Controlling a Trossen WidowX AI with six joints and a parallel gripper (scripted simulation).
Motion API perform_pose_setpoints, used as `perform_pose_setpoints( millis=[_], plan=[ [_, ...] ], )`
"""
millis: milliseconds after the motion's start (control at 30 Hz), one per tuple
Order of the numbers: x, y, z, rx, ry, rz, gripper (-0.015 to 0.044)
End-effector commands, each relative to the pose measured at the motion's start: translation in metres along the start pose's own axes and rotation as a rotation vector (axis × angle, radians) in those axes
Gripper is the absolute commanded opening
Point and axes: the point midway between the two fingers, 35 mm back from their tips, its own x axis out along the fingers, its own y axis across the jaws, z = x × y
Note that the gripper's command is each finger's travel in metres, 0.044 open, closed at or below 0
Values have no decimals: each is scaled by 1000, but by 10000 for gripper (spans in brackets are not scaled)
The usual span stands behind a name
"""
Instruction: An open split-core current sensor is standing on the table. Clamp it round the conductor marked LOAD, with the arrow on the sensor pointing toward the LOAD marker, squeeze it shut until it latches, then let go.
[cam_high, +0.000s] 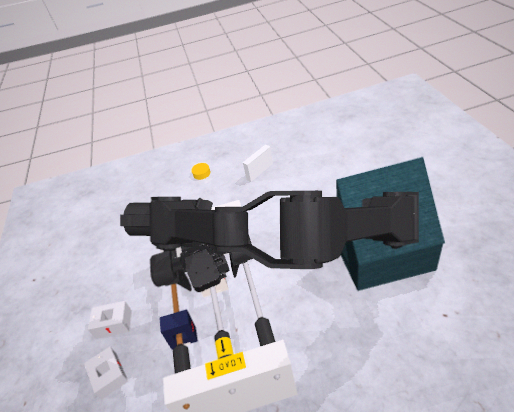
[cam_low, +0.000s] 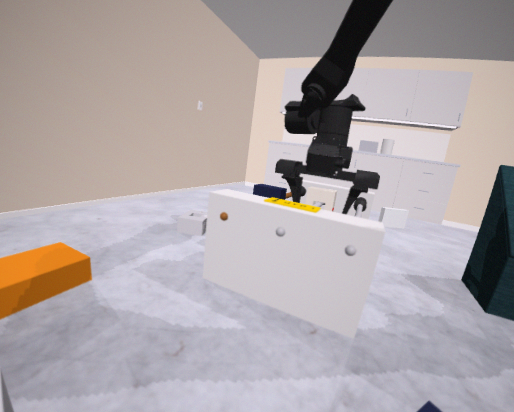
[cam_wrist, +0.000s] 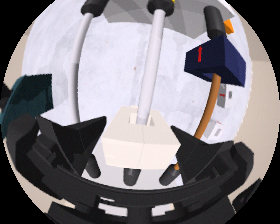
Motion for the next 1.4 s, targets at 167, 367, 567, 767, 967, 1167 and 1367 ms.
perform_pose_setpoints(
  millis=[167,367,567,767,967,1167,1367],
  plan=[
    [-44,-4,-3,-1,7,-3,440],
    [-109,1,-2,-3,4,-4,440],
    [-109,1,-2,-3,4,-4,440],
    [-109,1,-2,-3,4,-4,440],
    [-109,1,-2,-3,4,-4,440],
    [-109,1,-2,-3,4,-4,440],
    [-109,1,-2,-3,4,-4,440]
  ],
)
